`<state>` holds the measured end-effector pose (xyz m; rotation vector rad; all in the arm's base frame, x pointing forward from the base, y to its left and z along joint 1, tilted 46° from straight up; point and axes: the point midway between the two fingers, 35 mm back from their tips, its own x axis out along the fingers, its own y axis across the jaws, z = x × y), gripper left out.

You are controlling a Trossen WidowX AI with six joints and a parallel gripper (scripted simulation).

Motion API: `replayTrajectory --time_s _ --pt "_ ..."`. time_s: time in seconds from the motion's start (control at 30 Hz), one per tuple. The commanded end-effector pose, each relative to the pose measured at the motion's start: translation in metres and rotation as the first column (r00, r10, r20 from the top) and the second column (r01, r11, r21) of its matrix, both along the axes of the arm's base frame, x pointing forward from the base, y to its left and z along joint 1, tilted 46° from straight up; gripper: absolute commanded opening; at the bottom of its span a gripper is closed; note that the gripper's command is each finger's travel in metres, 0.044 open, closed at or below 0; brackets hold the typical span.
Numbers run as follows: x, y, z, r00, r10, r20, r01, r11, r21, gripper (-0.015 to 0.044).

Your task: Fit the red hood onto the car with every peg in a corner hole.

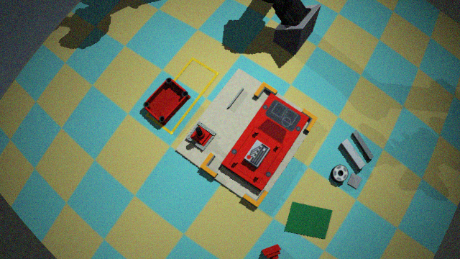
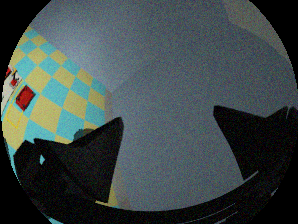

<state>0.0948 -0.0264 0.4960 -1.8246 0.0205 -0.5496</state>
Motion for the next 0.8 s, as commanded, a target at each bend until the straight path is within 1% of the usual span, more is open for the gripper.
replayTrajectory --time_s 0.0,0.03,0.1,0.23,0.37,0.57,0.77 --pt "0.000 0.000 0.000 1.000 0.000 0.000 0.000 1.000 0.000 0.0414" --pt "0.000 0.000 0.000 1.000 0.000 0.000 0.000 1.000 0.000 0.0387" --pt "0.011 -0.005 -0.003 1.000 0.008 -0.006 -0.008 1.000 0.029 0.0440" --pt "0.070 -0.029 -0.031 0.998 0.050 -0.036 -0.042 0.980 0.194 0.0440" --pt "0.113 -0.042 -0.061 0.995 0.077 -0.057 -0.055 0.947 0.318 0.0440" --pt "0.180 -0.055 -0.136 0.989 0.115 -0.095 -0.047 0.845 0.533 0.0440" --pt "0.221 -0.052 -0.224 0.982 0.133 -0.133 0.000 0.709 0.705 0.0440"
